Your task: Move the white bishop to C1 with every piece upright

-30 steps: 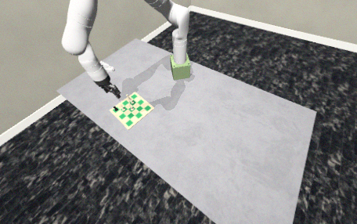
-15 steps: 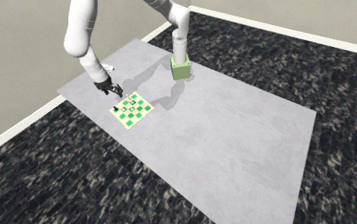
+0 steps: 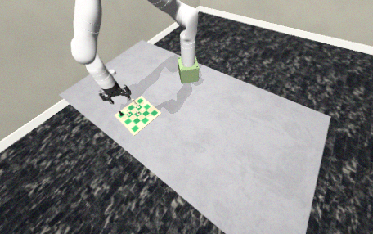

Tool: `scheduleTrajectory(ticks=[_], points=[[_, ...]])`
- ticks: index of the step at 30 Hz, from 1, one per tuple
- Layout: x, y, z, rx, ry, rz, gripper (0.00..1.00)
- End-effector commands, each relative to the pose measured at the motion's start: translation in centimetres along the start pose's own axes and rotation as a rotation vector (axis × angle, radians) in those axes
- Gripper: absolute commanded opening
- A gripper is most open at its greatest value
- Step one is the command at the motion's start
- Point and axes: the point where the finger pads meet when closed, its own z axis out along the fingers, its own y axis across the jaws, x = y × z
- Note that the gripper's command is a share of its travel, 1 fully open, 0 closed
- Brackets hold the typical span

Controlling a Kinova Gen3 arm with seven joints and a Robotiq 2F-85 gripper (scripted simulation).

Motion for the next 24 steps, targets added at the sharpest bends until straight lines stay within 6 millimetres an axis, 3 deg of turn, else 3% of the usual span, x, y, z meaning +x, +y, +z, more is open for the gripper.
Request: scheduleTrajectory(ticks=[1, 16, 24], points=[[0.5, -0.2, 0.3, -0.001, -0.007, -0.089, 1.00], [0.0, -0.5, 1.3, 0.016, -0.018, -0.599, 1.00], [-0.2, -0.6, 1.5, 0.023, -0.021, -0.715, 1.00]])
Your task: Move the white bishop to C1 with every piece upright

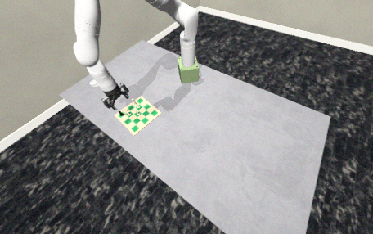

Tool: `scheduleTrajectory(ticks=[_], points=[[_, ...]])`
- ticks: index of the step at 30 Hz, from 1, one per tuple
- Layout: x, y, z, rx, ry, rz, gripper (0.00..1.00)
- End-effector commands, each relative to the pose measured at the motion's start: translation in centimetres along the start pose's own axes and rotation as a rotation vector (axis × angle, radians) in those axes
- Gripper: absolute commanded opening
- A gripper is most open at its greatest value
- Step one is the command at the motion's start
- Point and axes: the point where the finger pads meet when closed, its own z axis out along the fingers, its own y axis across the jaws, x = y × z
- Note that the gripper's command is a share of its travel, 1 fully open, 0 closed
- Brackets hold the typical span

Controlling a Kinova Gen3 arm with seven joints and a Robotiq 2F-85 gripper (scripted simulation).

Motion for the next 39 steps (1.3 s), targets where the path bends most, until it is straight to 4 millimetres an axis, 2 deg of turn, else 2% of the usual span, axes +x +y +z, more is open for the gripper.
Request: scheduleTrajectory(ticks=[1, 9, 10, 39], points=[[0.28, 0.01, -0.06, 0.003, 0.000, -0.007, 1.00], [0.26, -0.05, -0.02, 0.005, -0.001, -0.036, 1.00], [0.26, -0.05, -0.02, 0.005, -0.001, -0.036, 0.37], [0.26, -0.05, -0.02, 0.005, -0.001, -0.036, 0.37]])
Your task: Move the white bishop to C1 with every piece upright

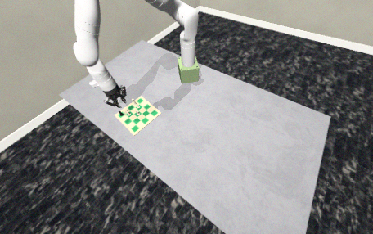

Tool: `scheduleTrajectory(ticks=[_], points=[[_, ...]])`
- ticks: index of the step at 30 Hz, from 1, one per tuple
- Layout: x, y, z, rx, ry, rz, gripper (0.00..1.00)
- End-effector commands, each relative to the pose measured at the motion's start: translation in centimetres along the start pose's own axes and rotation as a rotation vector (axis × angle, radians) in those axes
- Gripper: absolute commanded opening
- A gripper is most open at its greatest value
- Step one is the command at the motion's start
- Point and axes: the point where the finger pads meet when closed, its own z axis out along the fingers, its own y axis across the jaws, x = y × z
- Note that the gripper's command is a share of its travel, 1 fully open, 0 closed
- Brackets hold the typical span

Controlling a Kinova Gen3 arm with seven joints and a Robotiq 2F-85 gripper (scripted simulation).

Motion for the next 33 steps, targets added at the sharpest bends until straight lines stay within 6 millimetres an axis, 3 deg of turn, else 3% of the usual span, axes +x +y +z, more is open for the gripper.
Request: scheduleTrajectory(ticks=[1, 16, 33], points=[[0.0, -0.1, -0.1, 0.002, 0.001, 0.000, 0.37], [0.0, -0.1, 0.1, 0.001, 0.001, 0.000, 0.37], [0.1, 0.0, 1.7, 0.000, 0.001, -0.001, 0.37]])
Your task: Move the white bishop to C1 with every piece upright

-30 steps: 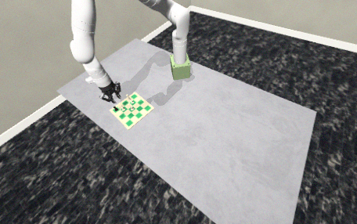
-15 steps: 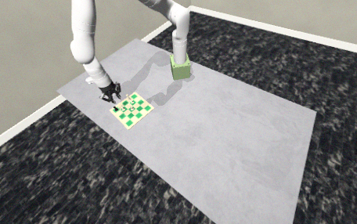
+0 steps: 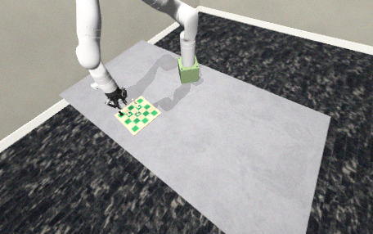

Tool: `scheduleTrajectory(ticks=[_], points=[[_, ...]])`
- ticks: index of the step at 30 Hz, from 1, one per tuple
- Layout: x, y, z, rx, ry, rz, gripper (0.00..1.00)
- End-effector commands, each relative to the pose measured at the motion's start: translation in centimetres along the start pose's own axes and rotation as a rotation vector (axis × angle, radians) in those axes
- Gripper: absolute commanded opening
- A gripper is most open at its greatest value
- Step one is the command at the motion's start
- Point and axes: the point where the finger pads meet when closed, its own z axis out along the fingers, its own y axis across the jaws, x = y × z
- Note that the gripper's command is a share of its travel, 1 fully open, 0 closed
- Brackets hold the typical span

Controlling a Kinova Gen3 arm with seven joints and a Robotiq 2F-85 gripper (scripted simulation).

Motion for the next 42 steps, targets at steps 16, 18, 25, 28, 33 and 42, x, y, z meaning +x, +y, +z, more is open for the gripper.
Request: scheduleTrajectory(ticks=[16, 18, 25, 28, 33, 42], points=[[0.0, 0.1, 2.5, -0.003, -0.001, 0.000, 0.37], [0.1, 0.1, 2.8, -0.003, -0.001, 0.000, 0.37], [0.1, 0.2, 3.5, -0.003, -0.001, 0.000, 0.37], [0.1, 0.2, 3.6, -0.003, -0.001, 0.000, 0.37], [0.1, 0.2, 3.7, -0.003, -0.001, 0.000, 0.37], [0.1, 0.2, 3.8, -0.003, -0.001, 0.000, 0.37]])
